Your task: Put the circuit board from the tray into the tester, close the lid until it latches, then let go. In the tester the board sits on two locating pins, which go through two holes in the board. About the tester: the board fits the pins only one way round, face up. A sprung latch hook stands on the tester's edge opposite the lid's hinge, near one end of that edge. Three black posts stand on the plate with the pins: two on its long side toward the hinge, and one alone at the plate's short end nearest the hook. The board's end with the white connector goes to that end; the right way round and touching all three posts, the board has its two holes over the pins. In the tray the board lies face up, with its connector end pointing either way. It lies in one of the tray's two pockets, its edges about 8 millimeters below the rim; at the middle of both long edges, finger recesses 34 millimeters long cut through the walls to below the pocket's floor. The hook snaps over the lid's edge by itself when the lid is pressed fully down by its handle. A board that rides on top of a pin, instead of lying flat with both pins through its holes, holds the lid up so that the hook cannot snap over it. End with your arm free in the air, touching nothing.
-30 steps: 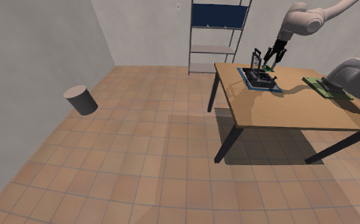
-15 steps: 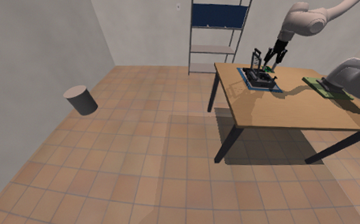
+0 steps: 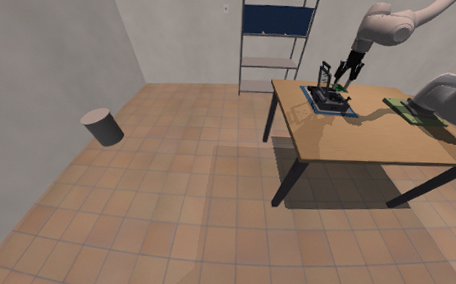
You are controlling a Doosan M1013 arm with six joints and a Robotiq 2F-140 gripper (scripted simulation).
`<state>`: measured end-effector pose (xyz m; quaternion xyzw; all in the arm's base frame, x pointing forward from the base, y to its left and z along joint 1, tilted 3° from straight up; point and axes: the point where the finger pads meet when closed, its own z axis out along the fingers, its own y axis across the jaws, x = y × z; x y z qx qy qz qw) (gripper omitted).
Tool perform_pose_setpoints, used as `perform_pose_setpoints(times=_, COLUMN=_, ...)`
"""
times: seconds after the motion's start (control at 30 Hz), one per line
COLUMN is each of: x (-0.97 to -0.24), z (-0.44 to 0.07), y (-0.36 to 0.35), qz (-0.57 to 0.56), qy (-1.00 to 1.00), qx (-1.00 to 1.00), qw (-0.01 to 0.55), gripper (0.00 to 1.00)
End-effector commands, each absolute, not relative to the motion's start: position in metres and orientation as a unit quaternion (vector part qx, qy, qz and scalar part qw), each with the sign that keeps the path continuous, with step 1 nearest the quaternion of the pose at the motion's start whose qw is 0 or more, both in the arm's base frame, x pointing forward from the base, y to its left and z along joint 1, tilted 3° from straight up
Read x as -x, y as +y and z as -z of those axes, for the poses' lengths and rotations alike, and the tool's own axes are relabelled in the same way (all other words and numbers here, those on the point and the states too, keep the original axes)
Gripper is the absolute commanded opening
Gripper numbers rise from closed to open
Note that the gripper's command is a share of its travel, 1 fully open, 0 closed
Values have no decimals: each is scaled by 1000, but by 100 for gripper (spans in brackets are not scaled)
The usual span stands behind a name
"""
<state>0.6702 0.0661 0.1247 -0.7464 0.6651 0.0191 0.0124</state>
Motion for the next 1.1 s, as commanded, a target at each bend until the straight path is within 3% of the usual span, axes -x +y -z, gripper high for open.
perform_pose_setpoints(times=0.0, x=-670, z=-125, y=66, qz=-19, qy=665, qx=746, qw=13, gripper=46)
perform_pose_setpoints(times=1.07, x=-670, z=-125, y=66, qz=-19, qy=665, qx=746, qw=13, gripper=46)
